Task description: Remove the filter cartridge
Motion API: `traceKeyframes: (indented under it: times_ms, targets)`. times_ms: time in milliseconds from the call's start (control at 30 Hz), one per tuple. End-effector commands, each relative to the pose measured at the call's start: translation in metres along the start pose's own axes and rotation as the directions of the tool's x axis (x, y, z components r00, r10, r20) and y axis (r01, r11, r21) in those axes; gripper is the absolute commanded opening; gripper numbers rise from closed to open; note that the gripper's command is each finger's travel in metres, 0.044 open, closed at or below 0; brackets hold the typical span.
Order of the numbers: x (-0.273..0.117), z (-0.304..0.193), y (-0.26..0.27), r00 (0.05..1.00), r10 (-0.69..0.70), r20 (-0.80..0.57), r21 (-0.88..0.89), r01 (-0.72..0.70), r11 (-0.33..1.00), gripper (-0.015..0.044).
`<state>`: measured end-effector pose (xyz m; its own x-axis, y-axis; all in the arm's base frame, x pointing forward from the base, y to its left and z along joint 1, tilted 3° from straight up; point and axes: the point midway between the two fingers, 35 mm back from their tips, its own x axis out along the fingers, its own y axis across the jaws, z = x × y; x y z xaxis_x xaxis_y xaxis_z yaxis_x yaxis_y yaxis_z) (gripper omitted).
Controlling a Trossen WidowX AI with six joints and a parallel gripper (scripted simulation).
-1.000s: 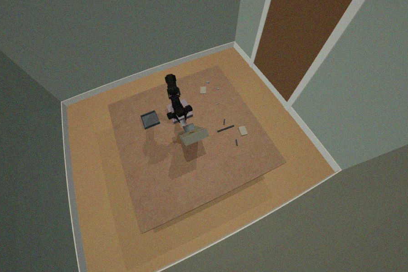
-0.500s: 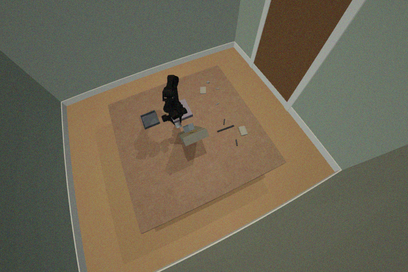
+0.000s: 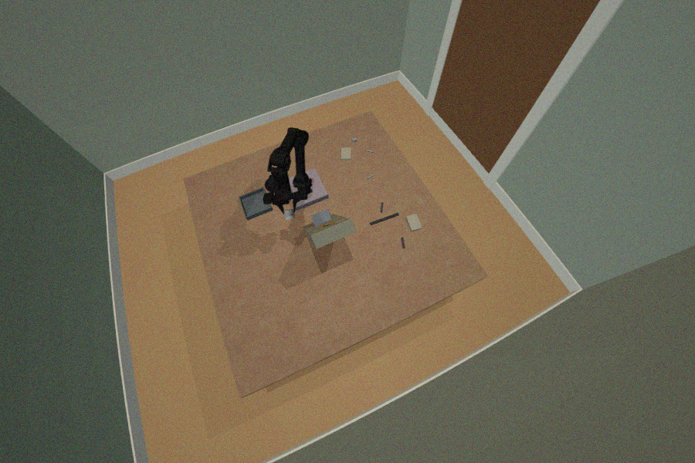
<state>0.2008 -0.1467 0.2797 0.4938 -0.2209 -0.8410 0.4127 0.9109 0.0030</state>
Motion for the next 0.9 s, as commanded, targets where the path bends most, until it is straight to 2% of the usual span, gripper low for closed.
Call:
traceKeyframes:
  times_ms: [0, 433, 867]
  targets:
    - [-0.001, -0.003, -0.018, 0.999, -0.049, 0.003, 0.079, 0.048, 0.996, 0.0000]
    - [-0.006, -0.026, -0.076, 0.979, -0.204, -0.029, 0.347, 0.201, 0.916, 0.0000]
    - [-0.020, -0.060, -0.127, 0.935, -0.342, -0.095, 0.581, 0.331, 0.744, 0.0000]
